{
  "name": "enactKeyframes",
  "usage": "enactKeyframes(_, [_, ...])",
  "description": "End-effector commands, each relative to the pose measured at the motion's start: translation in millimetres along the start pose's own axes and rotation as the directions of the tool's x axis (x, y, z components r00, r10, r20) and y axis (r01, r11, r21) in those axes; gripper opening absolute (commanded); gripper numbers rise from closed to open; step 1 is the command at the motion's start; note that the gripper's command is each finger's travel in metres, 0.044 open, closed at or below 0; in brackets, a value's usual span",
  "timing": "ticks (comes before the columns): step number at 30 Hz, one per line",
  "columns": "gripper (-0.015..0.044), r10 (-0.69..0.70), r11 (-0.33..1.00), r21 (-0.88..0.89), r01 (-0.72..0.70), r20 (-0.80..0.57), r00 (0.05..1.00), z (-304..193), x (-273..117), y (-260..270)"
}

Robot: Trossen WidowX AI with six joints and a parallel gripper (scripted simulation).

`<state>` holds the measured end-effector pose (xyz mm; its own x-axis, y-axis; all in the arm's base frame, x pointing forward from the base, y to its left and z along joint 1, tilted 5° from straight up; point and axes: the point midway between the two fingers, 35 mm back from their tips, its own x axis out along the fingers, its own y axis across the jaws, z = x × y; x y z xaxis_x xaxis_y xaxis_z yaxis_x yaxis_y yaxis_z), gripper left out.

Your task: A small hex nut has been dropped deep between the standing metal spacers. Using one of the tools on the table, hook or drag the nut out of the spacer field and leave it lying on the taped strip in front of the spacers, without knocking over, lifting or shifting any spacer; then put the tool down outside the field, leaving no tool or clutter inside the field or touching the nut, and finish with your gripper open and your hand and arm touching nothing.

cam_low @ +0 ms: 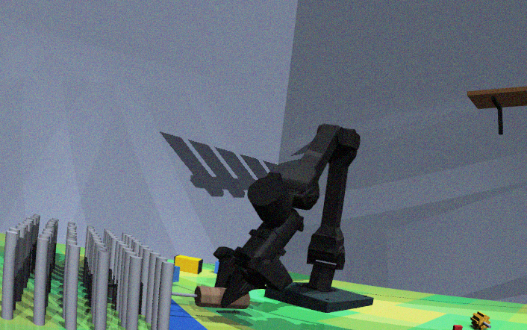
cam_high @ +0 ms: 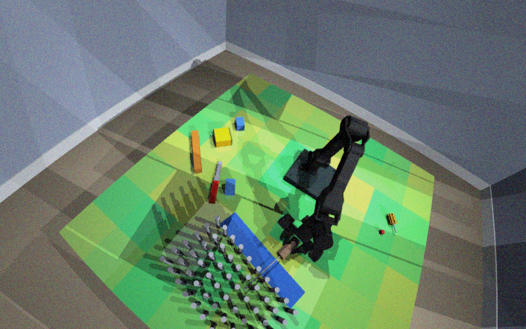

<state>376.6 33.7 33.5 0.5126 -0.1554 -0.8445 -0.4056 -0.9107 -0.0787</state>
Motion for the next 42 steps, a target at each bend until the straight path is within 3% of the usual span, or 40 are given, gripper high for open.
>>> enactKeyframes(1, [0.0000, -0.008, 1.000, 0.000, 0.008, -0.009, 1.000, -5.9, 1.1, -2.3])
enactKeyframes(42, [0.0000, -0.008, 1.000, 0.000, 0.008, -0.013, 1.000, -31.5, 17.1, -1.9])
